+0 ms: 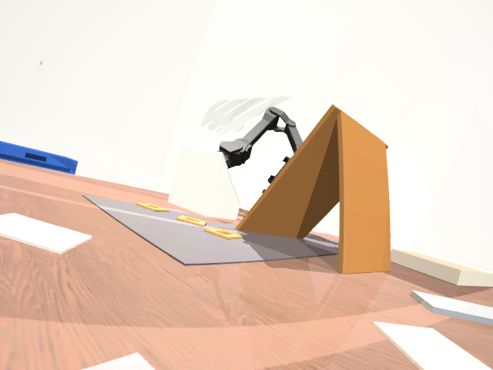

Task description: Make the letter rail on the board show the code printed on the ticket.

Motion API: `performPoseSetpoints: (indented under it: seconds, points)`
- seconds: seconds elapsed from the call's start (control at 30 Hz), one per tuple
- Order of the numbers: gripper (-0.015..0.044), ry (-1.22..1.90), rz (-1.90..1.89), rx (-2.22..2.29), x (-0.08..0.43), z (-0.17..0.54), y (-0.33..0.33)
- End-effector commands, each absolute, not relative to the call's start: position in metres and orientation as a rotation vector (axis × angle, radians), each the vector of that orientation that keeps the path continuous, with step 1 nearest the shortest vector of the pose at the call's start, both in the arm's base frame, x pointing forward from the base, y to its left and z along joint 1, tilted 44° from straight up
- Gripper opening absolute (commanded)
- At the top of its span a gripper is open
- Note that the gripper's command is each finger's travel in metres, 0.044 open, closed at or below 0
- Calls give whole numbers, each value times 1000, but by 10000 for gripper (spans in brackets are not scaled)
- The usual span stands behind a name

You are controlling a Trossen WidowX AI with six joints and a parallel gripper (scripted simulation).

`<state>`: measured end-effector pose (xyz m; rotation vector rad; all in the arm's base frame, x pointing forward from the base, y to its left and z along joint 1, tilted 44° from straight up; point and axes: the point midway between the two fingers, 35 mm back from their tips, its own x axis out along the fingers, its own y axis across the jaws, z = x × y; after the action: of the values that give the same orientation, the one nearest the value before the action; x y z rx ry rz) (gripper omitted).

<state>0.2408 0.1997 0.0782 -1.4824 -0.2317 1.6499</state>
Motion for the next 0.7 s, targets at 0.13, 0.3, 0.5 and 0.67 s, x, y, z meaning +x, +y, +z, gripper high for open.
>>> performPoseSetpoints:
  seconds: [0.13,0.3,0.5,0.67]
  points:
    - [340,-227,1650,-1482,241,76,201]
    - [281,-227,1650,-1482,241,76,201]
    - [241,-227,1650,-1482,241,77,201]
    - [188,-227,1650,-1482,241,77,200]
